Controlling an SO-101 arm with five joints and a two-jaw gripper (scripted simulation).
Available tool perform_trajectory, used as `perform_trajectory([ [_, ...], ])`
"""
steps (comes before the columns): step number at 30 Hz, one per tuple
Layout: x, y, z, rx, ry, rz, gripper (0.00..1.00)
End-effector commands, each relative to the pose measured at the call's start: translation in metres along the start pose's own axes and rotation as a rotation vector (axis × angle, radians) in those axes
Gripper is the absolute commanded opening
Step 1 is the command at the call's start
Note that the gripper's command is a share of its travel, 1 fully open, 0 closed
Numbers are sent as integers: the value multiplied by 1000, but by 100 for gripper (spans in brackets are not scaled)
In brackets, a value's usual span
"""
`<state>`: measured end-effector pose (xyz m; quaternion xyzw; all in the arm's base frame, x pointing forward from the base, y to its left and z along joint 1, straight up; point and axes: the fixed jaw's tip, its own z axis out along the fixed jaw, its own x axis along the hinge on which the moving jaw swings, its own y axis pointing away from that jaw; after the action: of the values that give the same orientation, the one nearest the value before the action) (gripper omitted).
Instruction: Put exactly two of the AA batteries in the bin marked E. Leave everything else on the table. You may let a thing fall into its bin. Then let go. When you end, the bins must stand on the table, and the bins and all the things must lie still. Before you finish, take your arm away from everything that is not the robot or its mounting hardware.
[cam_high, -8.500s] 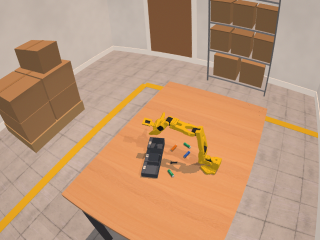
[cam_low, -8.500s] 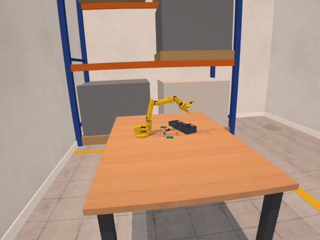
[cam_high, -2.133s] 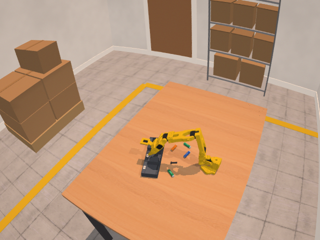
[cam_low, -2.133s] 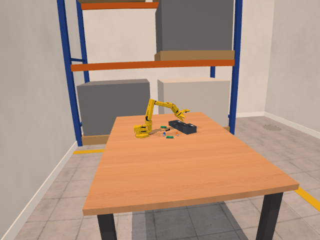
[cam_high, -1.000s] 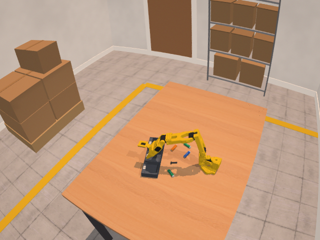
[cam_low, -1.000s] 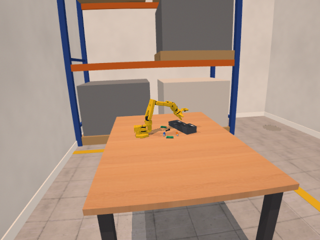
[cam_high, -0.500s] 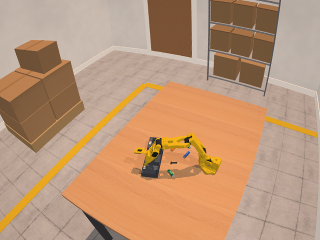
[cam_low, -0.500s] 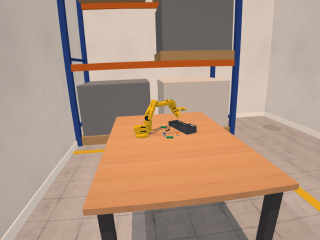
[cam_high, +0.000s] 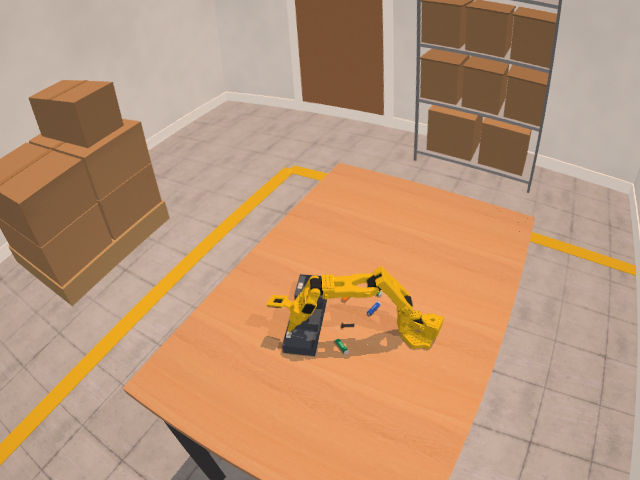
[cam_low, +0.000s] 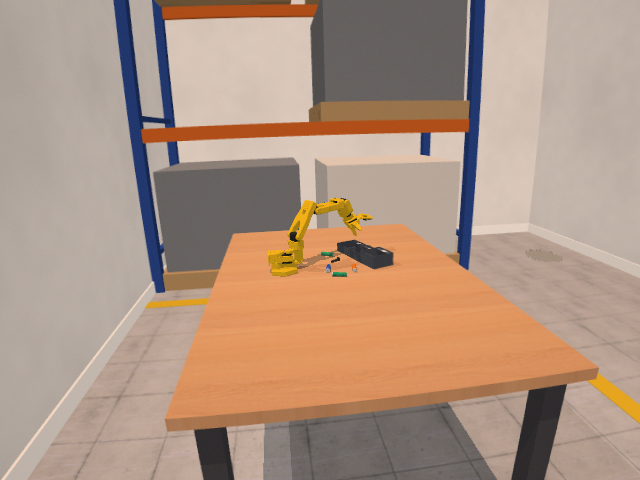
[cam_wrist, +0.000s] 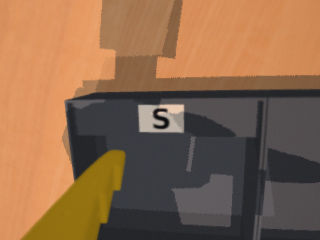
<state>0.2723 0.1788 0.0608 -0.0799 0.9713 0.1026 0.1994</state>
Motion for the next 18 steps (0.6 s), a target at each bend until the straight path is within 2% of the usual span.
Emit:
perform_trajectory([
  [1,-9,7,-10,-25,-46,-1,100],
  [6,-9,7,-10,-25,-46,-1,100],
  [7,-7,6,-5,-16,-25,-1,100],
  [18,-7,6,-5,-16,-25,-1,100],
])
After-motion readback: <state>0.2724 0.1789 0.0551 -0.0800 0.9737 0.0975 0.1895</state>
